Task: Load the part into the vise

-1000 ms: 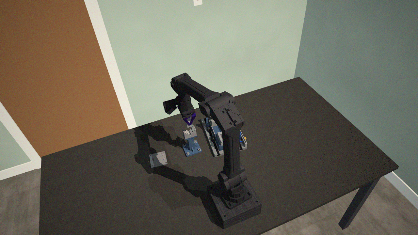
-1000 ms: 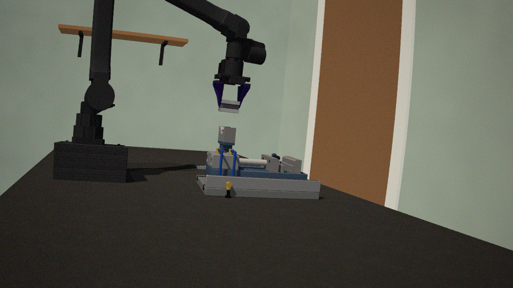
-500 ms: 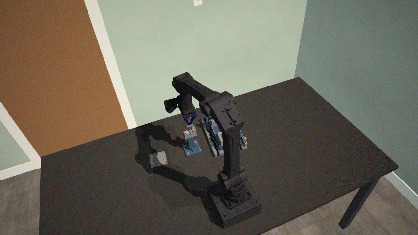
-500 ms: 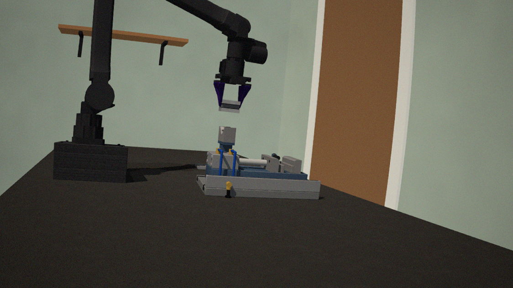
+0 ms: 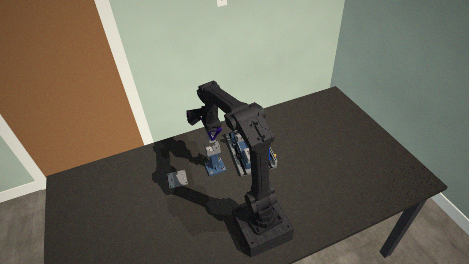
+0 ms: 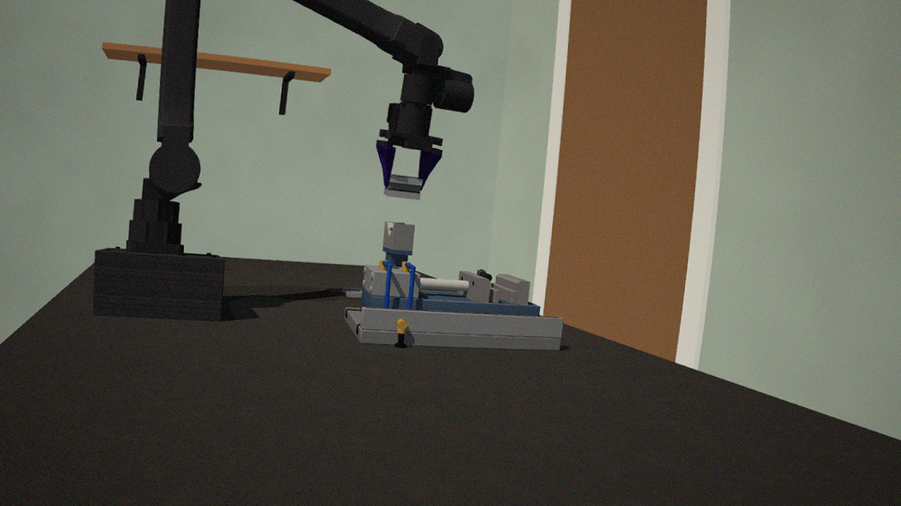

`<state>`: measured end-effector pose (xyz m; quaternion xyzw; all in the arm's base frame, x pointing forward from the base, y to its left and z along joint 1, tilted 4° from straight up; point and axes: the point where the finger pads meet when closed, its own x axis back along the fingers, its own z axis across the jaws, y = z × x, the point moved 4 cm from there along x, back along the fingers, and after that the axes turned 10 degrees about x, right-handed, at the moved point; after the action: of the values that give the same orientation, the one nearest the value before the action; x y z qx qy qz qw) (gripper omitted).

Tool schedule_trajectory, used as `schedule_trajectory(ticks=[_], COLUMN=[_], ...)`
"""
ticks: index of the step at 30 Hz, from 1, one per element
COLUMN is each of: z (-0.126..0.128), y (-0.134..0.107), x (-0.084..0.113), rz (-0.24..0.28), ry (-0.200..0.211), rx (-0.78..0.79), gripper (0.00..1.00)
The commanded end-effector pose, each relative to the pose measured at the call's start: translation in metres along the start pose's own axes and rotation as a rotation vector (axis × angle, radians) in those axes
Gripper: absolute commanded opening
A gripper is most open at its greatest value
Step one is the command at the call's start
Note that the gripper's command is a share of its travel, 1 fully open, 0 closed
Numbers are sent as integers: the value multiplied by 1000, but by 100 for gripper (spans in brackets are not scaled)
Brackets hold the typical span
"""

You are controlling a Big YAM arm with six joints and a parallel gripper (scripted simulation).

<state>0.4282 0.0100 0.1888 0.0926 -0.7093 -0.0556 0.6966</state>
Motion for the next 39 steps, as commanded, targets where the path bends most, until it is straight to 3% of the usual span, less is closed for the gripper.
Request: schedule_trajectory(ticks=[1, 5, 9, 12, 15, 22, 25, 28, 31, 37, 39], z=[-4, -2, -6, 0, -7, -4, -2, -6, 2, -1, 0], y=[-4, -5, -6, -8, -9, -13, -17, -18, -19, -20, -22], x=[21, 21, 24, 18, 26, 18, 4, 9, 2, 13, 4], rz=[-6, -35, -73, -107, -137, -199, -241, -274, -315, -354, -383], ry=[-64, -61, -85, -71, -99, -86, -60, -79, -63, -99, -79], rx=[15, 14, 19, 15, 22, 16, 6, 11, 2, 14, 4], gripper=[0, 0, 0, 0, 0, 0, 0, 0, 0, 0, 0])
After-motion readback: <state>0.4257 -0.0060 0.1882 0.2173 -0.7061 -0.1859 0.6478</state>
